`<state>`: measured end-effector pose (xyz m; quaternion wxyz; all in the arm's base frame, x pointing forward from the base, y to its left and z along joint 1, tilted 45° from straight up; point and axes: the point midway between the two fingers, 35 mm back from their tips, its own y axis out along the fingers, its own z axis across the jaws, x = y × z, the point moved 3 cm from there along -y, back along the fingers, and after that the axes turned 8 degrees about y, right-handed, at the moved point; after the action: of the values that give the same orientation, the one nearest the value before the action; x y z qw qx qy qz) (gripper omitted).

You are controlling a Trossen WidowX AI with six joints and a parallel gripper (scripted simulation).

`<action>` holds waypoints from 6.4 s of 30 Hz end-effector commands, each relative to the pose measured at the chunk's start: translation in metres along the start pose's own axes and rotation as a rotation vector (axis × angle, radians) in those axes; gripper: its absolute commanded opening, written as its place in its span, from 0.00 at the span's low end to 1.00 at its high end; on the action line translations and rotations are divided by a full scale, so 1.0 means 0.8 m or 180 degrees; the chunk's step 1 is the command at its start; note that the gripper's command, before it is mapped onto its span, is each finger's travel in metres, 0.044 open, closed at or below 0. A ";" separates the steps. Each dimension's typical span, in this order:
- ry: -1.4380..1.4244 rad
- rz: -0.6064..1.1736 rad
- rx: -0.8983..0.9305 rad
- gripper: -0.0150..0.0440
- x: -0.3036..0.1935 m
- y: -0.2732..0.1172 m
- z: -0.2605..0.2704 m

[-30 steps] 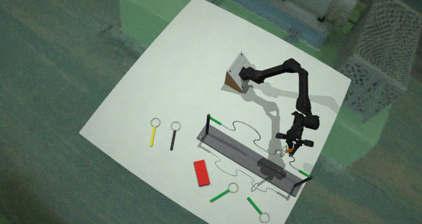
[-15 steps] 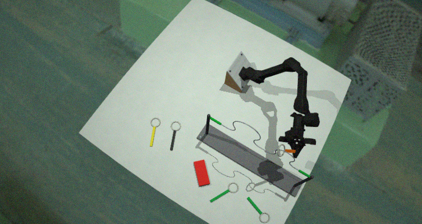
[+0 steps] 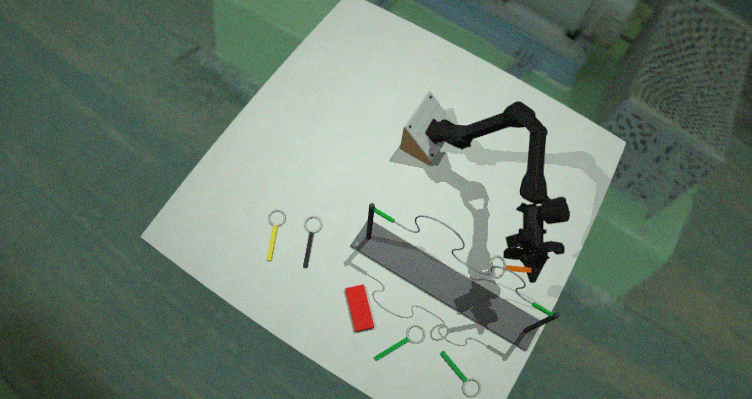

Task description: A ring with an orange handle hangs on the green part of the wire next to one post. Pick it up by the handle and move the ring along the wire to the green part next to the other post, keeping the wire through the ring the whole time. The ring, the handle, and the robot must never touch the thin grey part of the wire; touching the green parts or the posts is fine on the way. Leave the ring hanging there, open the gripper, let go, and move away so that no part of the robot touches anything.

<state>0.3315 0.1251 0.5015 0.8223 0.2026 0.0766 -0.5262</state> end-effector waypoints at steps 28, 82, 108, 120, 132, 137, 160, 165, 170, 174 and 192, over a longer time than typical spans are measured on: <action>0.1672 -0.0081 0.0980 0.00 0.003 0.000 0.035; 0.0281 -0.0008 0.0194 0.00 -0.030 0.014 -0.084; -0.1493 0.0075 -0.0829 0.00 0.009 -0.011 -0.185; -0.2188 0.0105 -0.1231 0.00 0.040 -0.030 -0.215; -0.2646 0.0123 -0.1497 0.00 0.068 -0.047 -0.232; -0.2737 0.0126 -0.1549 0.00 0.076 -0.052 -0.235; -0.2999 0.0130 -0.1700 0.00 0.109 -0.071 -0.250; -0.3132 0.0135 -0.1776 0.00 0.119 -0.077 -0.254; -0.3319 0.0142 -0.1883 0.00 0.131 -0.084 -0.257; -0.3508 0.0150 -0.1991 0.00 0.143 -0.091 -0.259; -0.4585 0.0197 -0.2605 0.00 0.204 -0.125 -0.253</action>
<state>0.3315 0.0480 0.2394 0.7115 -0.4689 -0.2763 -0.4444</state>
